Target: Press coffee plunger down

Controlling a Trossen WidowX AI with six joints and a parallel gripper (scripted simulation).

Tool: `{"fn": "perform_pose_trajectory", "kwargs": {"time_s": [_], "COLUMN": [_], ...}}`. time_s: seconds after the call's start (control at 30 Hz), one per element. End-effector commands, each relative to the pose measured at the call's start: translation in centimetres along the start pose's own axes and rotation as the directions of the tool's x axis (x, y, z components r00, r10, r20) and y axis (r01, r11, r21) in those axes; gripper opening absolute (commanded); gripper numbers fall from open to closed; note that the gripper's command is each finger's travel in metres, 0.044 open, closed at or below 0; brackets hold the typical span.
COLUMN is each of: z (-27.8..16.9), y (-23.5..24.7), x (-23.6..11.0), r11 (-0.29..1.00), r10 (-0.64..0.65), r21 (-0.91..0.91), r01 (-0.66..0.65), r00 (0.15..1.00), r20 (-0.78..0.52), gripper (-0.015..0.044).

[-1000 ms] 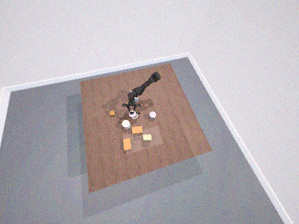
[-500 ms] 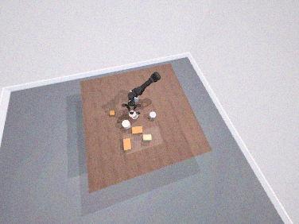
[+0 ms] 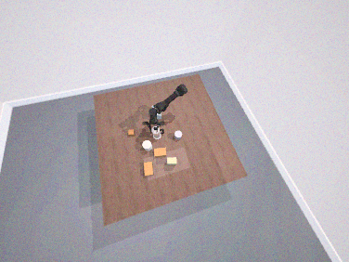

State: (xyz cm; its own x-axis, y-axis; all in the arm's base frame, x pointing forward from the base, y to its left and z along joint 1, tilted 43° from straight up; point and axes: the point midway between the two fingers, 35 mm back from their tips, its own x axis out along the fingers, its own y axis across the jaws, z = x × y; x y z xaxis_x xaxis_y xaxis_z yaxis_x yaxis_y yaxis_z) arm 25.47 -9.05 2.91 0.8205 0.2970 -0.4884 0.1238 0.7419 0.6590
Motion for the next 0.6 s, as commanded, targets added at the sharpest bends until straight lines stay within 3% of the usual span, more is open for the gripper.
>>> {"fn": "perform_pose_trajectory", "kwargs": {"time_s": [0.0, 0.17, 0.57], "z": [0.0, 0.0, 2.8], "y": [-0.2, -0.2, -0.8], "x": [0.0, 0.0, -2.6], "r11": [1.0, 1.0, 0.999], "r10": [-0.013, -0.013, -0.042], "r21": [-0.003, -0.003, 0.018], "r01": [0.013, 0.013, 0.042], "r00": [1.0, 1.0, 0.999], "r20": [0.001, 0.001, 0.004], "gripper": [0.0307, 0.0438, 0.044]}}
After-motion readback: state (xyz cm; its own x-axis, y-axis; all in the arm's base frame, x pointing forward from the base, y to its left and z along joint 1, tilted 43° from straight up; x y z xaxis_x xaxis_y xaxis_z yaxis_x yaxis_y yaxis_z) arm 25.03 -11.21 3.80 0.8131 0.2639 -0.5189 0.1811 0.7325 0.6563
